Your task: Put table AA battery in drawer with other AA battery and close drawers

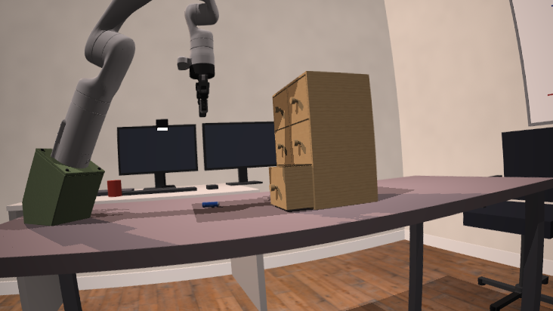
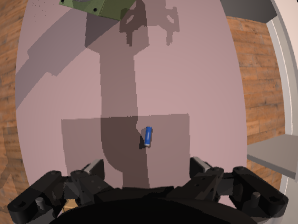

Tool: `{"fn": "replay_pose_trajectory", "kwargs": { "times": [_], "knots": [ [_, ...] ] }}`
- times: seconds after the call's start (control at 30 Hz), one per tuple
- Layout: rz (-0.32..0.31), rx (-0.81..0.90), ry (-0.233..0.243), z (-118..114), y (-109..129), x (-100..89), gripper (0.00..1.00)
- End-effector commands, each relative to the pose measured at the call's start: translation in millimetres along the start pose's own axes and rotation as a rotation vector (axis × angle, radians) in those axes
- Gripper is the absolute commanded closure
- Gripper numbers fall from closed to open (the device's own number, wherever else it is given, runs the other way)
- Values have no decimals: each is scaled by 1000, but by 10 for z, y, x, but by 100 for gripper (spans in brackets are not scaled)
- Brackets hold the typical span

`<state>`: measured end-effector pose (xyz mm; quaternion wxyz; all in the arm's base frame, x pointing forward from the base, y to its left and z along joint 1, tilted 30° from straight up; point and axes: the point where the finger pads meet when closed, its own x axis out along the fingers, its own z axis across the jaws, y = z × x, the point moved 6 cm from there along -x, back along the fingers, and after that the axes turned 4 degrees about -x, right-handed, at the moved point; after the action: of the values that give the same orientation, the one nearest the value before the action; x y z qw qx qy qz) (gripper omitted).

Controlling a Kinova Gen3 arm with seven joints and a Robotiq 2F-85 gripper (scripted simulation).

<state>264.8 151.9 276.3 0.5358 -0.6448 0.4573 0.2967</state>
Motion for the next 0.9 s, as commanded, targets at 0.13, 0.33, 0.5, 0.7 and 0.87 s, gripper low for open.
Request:
{"fn": "replay_pose_trajectory", "kwargs": {
  "times": [0.13, 0.33, 0.5, 0.7, 0.87],
  "knots": [
    [4, -30, 22, 687, 160, 154, 0],
    [4, -30, 22, 1262, 284, 241, 0],
    [4, -30, 22, 1644, 366, 299, 0],
    [4, -30, 22, 2002, 442, 354, 0],
    [4, -30, 22, 2115, 467, 371, 0]
  ]
}}
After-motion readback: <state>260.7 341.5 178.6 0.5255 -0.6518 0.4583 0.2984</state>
